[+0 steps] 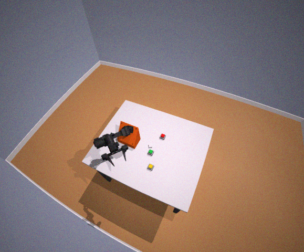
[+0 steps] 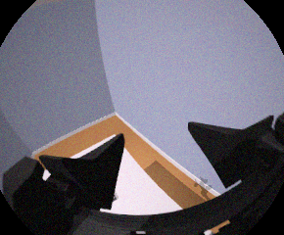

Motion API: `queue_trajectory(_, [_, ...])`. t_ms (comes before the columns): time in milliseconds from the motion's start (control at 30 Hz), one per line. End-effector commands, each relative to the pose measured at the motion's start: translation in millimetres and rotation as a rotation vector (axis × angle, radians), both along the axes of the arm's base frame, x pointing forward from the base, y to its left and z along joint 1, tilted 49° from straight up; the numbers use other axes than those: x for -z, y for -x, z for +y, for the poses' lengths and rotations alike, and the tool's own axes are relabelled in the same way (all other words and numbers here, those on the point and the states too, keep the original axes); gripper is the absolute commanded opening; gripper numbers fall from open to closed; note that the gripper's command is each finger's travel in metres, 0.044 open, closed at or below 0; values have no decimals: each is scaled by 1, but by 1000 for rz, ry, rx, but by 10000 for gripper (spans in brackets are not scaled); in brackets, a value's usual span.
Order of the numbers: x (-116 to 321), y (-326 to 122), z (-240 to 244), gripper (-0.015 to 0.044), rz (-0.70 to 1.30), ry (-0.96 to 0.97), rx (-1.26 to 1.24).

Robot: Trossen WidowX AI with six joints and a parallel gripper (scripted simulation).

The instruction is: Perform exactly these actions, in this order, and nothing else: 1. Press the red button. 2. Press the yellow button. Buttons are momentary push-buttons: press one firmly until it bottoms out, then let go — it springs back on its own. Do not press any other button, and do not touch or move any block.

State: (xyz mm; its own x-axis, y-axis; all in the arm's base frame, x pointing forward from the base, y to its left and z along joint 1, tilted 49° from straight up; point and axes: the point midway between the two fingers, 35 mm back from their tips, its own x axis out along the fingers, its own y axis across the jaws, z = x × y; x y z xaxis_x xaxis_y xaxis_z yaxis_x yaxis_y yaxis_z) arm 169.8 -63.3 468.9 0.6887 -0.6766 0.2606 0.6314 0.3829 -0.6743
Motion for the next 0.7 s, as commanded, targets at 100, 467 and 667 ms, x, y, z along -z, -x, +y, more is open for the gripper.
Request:
queue_trajectory(100, [42, -101, 61, 400, 148, -12, -141])
queue_trajectory(467, [186, -213, 130, 400, 466, -182, -253])
queue_trajectory(667, [291, -238, 148, 400, 663, -329, -205])
